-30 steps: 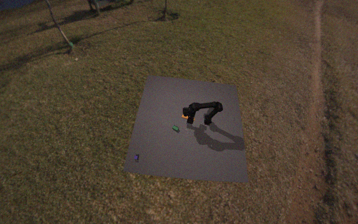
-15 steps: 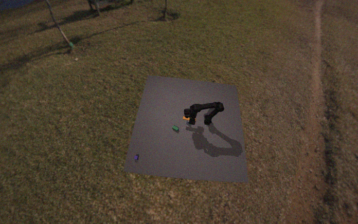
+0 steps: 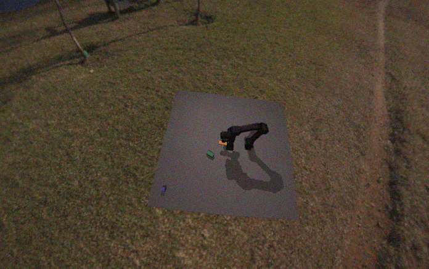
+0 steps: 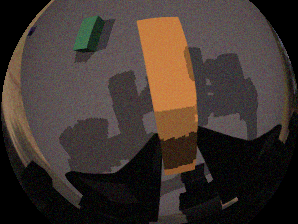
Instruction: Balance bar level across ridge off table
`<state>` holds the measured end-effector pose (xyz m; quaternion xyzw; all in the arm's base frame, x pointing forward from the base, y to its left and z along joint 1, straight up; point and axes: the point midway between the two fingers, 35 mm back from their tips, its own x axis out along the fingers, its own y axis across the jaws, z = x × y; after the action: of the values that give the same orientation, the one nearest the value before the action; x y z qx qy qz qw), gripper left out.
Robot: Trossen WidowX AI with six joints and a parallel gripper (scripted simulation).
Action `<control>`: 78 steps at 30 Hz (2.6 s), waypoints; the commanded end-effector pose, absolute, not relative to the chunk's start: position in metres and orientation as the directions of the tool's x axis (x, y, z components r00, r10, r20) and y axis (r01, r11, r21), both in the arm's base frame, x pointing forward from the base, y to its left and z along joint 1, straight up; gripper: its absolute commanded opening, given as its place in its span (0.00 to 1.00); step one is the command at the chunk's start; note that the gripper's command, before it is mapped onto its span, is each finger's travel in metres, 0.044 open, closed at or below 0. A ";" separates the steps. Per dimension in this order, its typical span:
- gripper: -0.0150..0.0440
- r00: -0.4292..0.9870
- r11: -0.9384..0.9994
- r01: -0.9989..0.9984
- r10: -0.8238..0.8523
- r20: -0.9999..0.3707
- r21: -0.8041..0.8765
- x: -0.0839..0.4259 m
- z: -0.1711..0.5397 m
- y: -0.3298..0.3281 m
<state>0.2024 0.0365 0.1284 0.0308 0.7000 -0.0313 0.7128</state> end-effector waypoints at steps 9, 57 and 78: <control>0.25 0.020 0.996 0.084 0.003 -1.000 0.005 0.203 0.120 0.036; 0.25 0.020 0.996 0.084 0.003 -1.000 0.005 0.203 0.117 0.036; 0.25 0.020 0.996 0.084 0.003 -1.000 0.005 0.203 0.115 0.036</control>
<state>0.2024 0.0349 0.1152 0.0312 0.7000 -0.0316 0.7127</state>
